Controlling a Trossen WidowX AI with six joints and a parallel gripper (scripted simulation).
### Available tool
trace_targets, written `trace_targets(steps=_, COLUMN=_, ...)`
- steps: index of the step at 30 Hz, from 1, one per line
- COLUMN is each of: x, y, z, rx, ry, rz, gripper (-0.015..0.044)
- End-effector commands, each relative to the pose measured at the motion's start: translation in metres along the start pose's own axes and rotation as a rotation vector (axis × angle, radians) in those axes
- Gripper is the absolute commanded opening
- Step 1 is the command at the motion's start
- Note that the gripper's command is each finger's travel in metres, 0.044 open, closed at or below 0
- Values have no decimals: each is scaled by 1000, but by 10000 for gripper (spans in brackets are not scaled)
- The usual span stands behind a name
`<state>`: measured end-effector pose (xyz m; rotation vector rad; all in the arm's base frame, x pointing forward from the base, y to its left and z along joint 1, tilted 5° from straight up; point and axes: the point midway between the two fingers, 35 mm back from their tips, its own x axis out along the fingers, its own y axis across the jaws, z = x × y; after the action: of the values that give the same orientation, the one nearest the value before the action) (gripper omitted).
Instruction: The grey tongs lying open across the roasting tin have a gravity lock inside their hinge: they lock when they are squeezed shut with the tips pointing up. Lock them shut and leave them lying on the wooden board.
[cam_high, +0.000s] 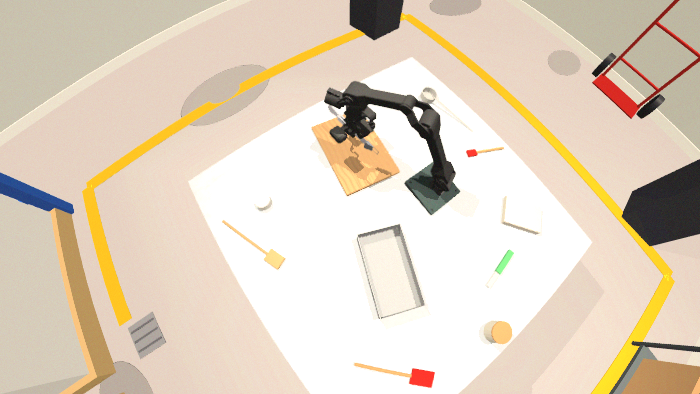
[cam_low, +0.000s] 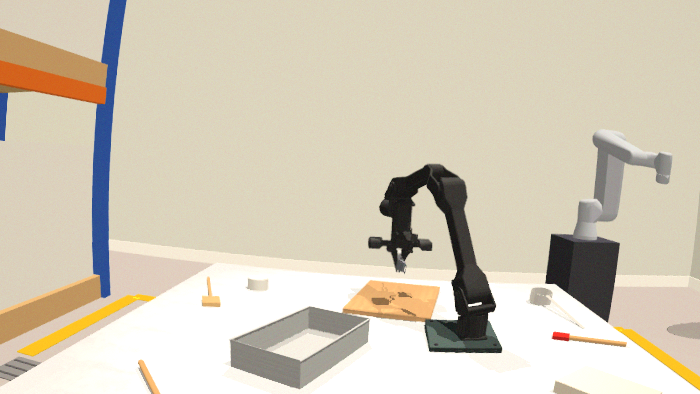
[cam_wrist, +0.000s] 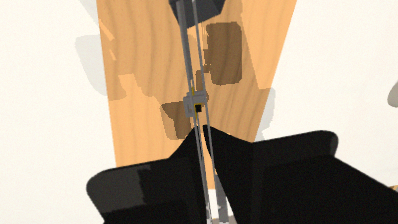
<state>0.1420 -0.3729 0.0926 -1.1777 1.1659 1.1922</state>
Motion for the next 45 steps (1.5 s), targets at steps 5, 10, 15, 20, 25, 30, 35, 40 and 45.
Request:
trace_targets(steps=5, x=13, y=-1, z=2, rx=3, ry=-4, rz=-5, gripper=-150)
trace_targets(steps=10, x=21, y=0, z=3, rx=3, ry=-4, rz=-5, gripper=-150)
trace_targets(steps=15, x=29, y=0, z=4, rx=3, ry=-4, rz=-5, gripper=-150)
trace_targets(steps=20, x=37, y=1, z=5, rx=3, ry=-4, rz=-5, gripper=-150)
trace_targets(steps=25, x=45, y=1, z=7, rx=3, ry=-5, rz=-5, gripper=-150)
trace_targets(steps=30, x=46, y=1, z=7, rx=3, ry=-5, rz=-5, gripper=-150)
trace_targets(steps=35, x=45, y=2, z=6, rx=0, ry=-3, rz=1, gripper=-19)
trace_targets(steps=40, x=45, y=2, z=6, rx=0, ry=-3, rz=1, gripper=113)
trace_targets(steps=45, x=45, y=2, z=6, rx=0, ry=-3, rz=1, gripper=244)
